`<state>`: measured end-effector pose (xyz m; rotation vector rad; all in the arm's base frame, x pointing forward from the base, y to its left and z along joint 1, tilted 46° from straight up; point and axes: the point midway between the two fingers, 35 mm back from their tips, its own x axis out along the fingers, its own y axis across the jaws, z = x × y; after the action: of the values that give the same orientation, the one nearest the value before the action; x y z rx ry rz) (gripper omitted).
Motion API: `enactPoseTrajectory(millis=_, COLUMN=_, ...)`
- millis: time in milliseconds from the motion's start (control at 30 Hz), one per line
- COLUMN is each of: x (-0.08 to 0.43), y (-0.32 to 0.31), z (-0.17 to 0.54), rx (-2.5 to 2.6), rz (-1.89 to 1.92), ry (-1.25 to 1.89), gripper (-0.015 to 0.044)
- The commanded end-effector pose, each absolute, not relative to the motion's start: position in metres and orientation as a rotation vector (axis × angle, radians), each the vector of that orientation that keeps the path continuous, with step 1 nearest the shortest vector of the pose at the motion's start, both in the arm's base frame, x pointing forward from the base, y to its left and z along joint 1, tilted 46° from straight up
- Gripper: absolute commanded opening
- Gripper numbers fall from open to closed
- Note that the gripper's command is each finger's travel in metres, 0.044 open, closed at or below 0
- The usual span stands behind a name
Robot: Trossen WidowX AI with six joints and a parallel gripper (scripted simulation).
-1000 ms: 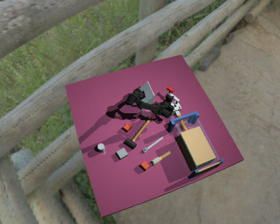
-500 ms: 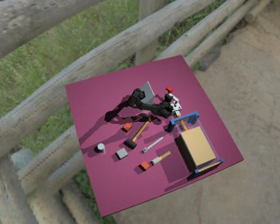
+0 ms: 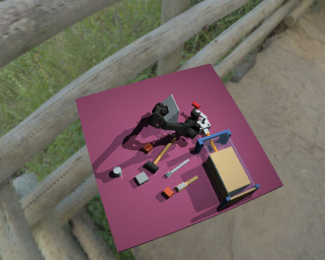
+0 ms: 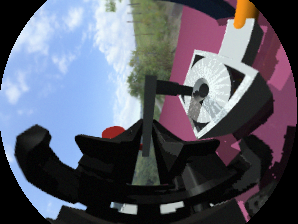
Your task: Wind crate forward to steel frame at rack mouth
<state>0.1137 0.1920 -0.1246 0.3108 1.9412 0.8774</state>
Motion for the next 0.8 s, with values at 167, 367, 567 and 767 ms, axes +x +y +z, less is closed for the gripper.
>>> enactPoseTrajectory(millis=167, x=0.1151, y=0.1927, z=-0.1245, rx=0.313, rz=0.89, ry=1.936, gripper=0.0)
enactPoseTrajectory(millis=367, x=0.1177, y=0.1906, z=-0.1235, rx=0.313, rz=0.89, ry=1.936, gripper=0.0)
enactPoseTrajectory(millis=567, x=0.1206, y=0.1881, z=-0.1227, rx=0.313, rz=0.89, ry=1.937, gripper=0.0)
enactPoseTrajectory(millis=767, x=0.1235, y=0.1855, z=-0.1224, rx=0.312, rz=0.89, ry=1.938, gripper=0.0)
